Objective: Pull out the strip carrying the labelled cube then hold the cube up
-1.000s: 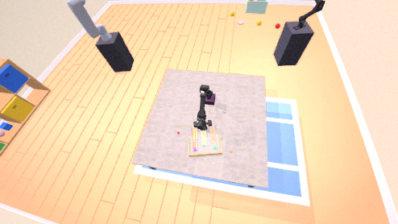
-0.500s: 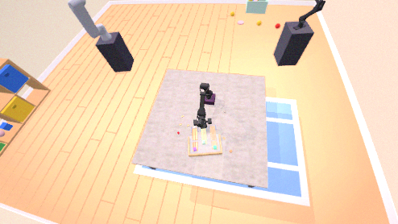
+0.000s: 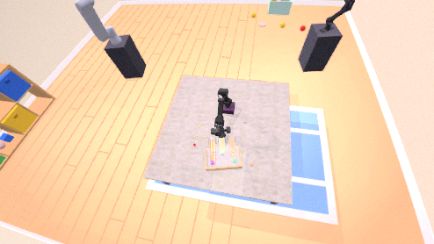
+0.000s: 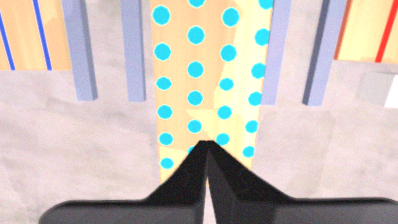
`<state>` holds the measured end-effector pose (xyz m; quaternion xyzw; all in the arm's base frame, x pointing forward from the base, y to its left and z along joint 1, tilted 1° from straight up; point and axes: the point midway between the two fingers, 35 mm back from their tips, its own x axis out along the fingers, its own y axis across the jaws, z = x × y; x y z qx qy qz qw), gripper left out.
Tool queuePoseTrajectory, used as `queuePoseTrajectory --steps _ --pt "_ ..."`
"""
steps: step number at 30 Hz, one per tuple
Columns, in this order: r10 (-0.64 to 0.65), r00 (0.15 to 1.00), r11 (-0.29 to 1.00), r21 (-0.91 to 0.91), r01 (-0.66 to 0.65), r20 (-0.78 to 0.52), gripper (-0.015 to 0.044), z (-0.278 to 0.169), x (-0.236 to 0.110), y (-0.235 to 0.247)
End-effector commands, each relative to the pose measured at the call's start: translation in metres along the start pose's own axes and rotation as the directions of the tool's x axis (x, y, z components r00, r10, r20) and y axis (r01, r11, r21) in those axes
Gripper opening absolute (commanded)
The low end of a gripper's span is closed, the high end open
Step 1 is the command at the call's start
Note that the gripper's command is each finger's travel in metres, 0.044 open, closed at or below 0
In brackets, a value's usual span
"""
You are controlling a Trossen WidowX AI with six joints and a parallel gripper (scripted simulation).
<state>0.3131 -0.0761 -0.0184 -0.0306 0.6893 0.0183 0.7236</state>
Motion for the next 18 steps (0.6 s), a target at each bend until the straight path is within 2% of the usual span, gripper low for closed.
queuePoseTrajectory --steps 1,18 --pt "0.004 1.0 1.0 -0.001 -0.004 -0.029 0.0 -0.014 0.006 0.0" --pt "0.004 1.0 1.0 -0.001 -0.004 -0.03 0.0 -0.039 0.005 0.001"
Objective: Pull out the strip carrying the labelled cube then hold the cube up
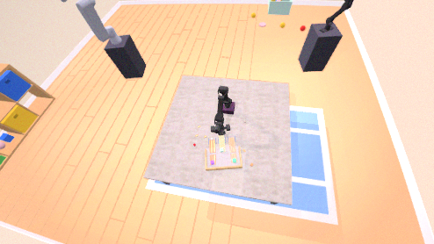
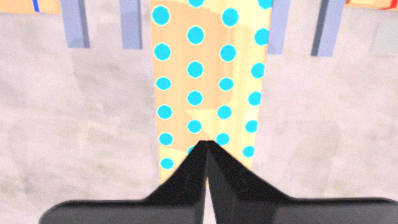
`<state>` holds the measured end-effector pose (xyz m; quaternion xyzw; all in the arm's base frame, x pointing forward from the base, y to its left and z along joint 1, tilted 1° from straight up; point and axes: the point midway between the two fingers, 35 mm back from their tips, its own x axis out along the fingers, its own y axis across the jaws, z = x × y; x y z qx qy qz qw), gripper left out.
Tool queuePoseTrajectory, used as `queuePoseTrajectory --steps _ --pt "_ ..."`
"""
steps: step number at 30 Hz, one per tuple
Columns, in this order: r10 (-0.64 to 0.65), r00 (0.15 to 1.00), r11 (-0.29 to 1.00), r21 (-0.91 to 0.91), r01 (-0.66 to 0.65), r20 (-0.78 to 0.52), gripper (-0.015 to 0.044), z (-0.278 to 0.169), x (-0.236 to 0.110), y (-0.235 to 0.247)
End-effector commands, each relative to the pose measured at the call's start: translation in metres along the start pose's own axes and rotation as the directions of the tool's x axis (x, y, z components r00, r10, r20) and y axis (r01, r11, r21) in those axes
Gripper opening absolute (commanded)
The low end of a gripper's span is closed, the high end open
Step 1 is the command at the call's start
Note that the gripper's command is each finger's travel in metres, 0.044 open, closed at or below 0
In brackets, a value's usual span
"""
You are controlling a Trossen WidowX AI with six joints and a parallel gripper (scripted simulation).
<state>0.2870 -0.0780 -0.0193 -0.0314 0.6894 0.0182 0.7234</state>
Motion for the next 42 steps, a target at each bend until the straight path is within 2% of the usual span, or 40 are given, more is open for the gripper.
queuePoseTrajectory --steps 1,42 --pt "0.005 1.0 1.0 0.0 -0.005 -0.03 0.0 -0.015 0.006 0.001" --pt "0.005 0.999 1.0 0.0 -0.005 -0.034 0.0 -0.065 0.005 0.002"
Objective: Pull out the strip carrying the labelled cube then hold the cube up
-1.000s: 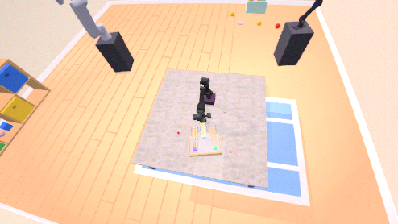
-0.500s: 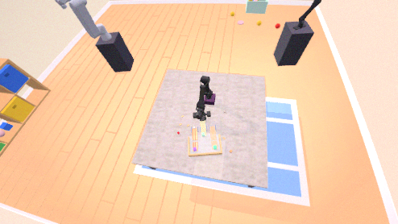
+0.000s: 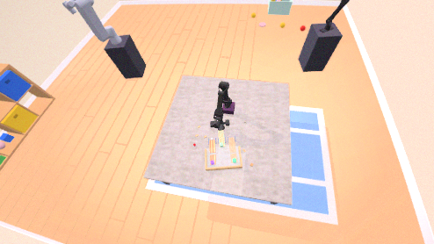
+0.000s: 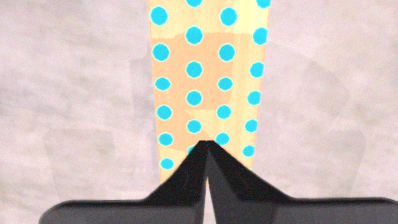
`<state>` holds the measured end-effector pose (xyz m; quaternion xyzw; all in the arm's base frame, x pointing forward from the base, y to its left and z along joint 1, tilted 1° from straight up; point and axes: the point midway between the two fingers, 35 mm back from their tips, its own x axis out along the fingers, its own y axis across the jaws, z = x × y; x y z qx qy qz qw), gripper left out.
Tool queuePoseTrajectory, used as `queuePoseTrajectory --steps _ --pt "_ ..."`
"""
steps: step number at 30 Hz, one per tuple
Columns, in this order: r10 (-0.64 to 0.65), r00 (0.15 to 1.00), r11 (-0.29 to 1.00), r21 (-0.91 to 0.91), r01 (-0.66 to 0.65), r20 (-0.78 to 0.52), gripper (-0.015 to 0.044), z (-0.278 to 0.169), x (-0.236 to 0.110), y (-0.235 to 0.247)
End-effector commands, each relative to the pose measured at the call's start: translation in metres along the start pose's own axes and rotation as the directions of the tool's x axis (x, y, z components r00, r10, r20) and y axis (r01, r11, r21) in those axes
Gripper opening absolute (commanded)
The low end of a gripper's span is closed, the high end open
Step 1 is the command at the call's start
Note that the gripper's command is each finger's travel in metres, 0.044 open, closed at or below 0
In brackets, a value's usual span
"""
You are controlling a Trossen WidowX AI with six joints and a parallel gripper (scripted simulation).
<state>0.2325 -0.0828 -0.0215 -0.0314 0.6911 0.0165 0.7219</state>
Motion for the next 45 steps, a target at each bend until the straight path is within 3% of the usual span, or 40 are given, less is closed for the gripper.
queuePoseTrajectory --steps 1,36,41,45 --pt "0.007 1.0 1.0 -0.002 -0.007 -0.029 0.0 -0.01 0.005 0.003" --pt "0.007 1.0 1.0 -0.002 -0.007 -0.029 0.0 -0.01 0.005 0.003" --pt "0.006 1.0 1.0 -0.002 -0.006 -0.027 0.0 0.002 -0.04 -0.001" --pt "0.007 1.0 1.0 -0.002 -0.007 -0.028 0.0 0.002 -0.043 -0.001"
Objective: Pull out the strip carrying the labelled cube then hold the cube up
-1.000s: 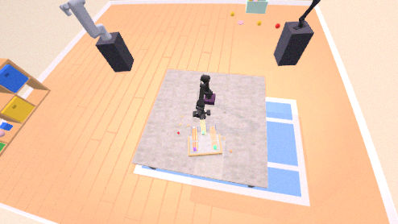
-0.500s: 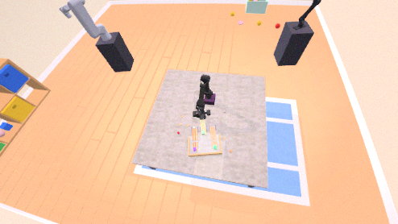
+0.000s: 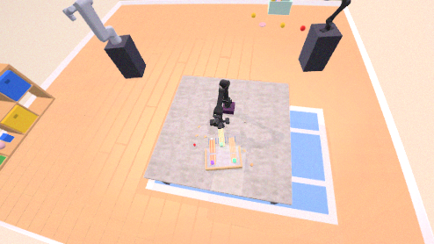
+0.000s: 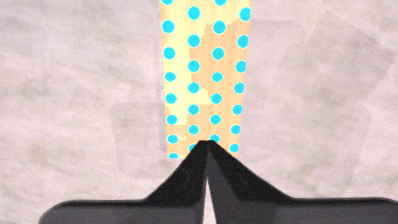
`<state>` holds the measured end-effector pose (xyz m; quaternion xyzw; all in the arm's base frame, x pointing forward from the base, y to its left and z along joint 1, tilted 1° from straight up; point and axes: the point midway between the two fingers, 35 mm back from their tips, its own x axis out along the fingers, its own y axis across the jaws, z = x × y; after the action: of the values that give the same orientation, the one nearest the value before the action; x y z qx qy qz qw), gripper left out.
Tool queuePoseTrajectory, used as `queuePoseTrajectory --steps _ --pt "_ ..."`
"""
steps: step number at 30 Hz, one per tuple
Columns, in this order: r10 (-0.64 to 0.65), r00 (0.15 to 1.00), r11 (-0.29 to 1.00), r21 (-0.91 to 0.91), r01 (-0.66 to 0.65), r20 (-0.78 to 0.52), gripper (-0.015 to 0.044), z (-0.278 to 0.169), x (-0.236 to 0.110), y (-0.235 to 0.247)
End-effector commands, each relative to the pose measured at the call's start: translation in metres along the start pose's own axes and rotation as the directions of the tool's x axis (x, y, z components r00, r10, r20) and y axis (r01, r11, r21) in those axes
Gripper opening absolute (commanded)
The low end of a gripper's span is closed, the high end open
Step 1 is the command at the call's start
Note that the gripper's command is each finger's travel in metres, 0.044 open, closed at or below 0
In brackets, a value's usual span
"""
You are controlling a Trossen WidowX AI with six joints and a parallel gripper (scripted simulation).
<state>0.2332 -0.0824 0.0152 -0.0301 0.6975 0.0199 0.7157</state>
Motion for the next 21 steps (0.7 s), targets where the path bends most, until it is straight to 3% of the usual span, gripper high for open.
queuePoseTrajectory --steps 1,16,21 --pt "-0.001 1.0 1.0 -0.004 0.001 -0.01 0.0026 0.001 -0.006 0.0" --pt "-0.001 1.0 0.998 -0.056 0.0 -0.005 0.042 0.069 -0.016 -0.003" --pt "-0.001 1.0 0.998 -0.056 0.001 -0.004 0.044 0.091 -0.02 -0.004"
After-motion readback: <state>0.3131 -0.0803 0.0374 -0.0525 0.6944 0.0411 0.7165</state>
